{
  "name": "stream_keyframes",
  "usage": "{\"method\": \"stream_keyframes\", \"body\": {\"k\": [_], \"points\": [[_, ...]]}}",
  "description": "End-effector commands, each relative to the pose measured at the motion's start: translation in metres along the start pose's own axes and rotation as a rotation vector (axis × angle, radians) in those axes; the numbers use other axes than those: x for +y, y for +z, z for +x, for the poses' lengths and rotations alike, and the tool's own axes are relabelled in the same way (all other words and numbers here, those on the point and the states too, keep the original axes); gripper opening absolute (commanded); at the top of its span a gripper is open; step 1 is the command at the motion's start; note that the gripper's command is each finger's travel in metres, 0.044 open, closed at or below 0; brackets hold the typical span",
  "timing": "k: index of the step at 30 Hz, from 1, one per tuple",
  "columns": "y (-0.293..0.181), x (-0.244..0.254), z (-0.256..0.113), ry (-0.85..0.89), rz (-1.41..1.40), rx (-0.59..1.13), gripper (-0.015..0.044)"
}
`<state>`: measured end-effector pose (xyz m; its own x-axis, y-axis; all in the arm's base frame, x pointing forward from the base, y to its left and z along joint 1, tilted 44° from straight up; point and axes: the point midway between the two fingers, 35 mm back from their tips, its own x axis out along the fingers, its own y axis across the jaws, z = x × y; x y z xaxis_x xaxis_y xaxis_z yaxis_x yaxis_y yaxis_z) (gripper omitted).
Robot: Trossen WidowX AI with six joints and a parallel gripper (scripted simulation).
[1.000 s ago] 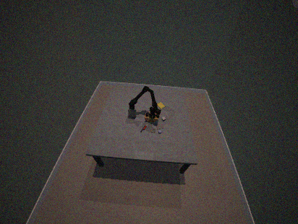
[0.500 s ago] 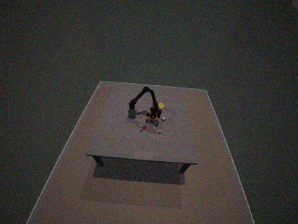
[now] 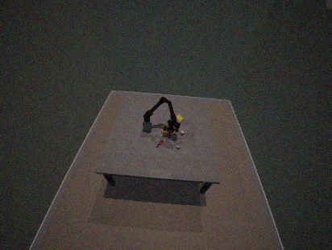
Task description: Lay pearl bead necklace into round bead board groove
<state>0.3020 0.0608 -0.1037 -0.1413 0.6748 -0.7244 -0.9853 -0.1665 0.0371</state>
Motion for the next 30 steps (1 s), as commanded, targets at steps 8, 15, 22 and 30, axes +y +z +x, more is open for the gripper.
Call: {"method": "stream_keyframes", "body": {"k": [8, 15, 22, 30], "points": [[0.0002, 0.0000, 0.0000, 0.001, -0.001, 0.000, 0.0262], [0.0000, 0.0013, -0.0016, 0.005, 0.010, -0.003, 0.0440], [0.0000, 0.0013, -0.0051, 0.006, 0.012, -0.003, 0.0440], [0.0000, 0.0013, -0.0051, 0.006, 0.012, -0.003, 0.0440]]}}
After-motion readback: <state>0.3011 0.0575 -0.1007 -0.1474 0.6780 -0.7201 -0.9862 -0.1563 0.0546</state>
